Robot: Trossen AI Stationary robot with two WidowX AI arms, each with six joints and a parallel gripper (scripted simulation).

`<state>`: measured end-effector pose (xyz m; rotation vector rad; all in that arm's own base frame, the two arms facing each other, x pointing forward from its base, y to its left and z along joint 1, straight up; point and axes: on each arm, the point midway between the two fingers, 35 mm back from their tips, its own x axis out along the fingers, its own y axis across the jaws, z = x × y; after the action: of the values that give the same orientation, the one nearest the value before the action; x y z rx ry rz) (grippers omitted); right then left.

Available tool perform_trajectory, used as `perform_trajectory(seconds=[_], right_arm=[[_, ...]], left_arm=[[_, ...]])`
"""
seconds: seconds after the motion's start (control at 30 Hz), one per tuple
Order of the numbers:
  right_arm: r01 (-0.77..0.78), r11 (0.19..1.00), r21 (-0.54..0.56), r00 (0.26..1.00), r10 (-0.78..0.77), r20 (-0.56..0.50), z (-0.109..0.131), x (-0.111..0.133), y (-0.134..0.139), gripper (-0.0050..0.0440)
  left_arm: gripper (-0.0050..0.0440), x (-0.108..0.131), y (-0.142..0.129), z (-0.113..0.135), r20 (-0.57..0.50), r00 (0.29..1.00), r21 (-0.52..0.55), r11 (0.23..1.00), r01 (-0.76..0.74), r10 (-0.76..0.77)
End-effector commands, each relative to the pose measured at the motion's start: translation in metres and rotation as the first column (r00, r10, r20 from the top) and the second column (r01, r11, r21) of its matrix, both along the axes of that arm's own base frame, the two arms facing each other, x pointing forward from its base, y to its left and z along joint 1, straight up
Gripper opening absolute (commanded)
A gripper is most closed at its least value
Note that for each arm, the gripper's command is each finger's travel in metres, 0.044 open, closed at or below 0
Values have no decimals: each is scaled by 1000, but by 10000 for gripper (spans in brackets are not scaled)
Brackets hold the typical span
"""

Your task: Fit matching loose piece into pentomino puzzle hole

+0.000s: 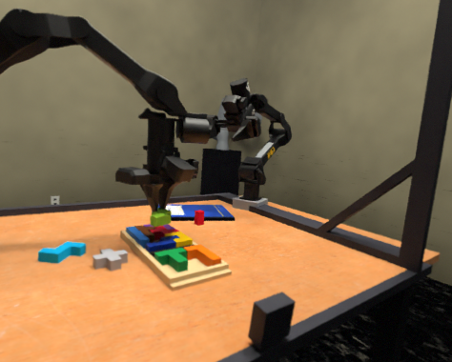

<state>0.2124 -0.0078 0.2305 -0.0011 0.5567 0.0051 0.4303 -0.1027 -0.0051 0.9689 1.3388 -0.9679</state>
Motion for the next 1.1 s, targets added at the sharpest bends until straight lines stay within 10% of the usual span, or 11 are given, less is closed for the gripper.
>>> perform_trajectory(seconds=[0.0,1.07], right_arm=[[0,1000,-2,1000,0,10,4,0,0,440],[0,1000,-2,1000,0,10,4,0,0,440]], left_arm=[[-50,7,-1,10,26,984,-8,984,179,-179],[-50,4,-1,-17,20,957,-2,957,290,-290]])
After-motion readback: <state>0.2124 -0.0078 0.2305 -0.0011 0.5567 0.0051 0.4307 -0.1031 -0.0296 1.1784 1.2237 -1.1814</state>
